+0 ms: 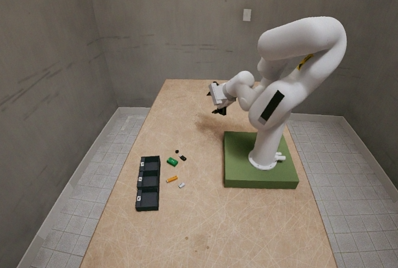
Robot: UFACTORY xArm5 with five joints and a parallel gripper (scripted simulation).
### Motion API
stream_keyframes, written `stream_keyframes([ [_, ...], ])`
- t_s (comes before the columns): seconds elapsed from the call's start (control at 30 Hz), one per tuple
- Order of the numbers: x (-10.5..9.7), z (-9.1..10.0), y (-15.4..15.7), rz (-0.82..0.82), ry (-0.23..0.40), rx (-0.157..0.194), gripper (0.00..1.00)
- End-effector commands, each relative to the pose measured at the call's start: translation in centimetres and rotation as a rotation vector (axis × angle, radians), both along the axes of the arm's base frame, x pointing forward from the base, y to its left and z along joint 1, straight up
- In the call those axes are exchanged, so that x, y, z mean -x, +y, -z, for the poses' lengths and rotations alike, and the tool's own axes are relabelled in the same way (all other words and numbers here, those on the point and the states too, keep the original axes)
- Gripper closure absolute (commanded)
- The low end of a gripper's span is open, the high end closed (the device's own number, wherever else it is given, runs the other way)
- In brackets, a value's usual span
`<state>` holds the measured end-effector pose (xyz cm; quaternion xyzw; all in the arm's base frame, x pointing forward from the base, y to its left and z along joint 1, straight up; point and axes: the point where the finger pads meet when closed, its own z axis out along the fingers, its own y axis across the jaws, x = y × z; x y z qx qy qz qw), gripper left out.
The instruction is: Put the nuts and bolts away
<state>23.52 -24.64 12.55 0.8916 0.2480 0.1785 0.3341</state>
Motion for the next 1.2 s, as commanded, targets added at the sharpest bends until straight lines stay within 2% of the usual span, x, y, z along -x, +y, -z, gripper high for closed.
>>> stream_keyframes([
  [0.0,-0.1,-0.1,-0.1,0.000,-0.002,0.002,0.00],
  [0.53,-0.1,-0.1,-0.1,0.000,-0.002,0.002,0.00],
  [0.57,-0.1,-0.9,-0.1,0.000,-0.002,0.002,0.91],
  [0.7,-0.1,-4.1,-0.1,0.000,-0.002,0.002,0.91],
  [0.83,-0.1,-4.1,-0.1,0.000,-0.002,0.002,0.91],
  [0.87,-0.5,-4.2,0.7,0.027,0.018,-0.035,0.91],
  [0.9,-1.3,-3.9,0.6,0.011,-0.028,-0.046,0.91],
  [0.97,-2.0,-3.7,0.5,0.009,-0.036,-0.048,0.91],
  [1.0,-2.7,-3.7,0.9,0.017,-0.036,-0.097,0.91],
  [1.03,-3.4,-3.6,1.4,0.021,-0.036,-0.124,0.91],
  [1.1,-3.4,-3.6,1.4,0.021,-0.036,-0.124,0.91],
  [1.13,-4.1,-3.5,1.9,0.031,-0.032,-0.173,0.91],
  [1.17,-4.8,-3.4,2.3,0.036,-0.030,-0.198,0.91],
])
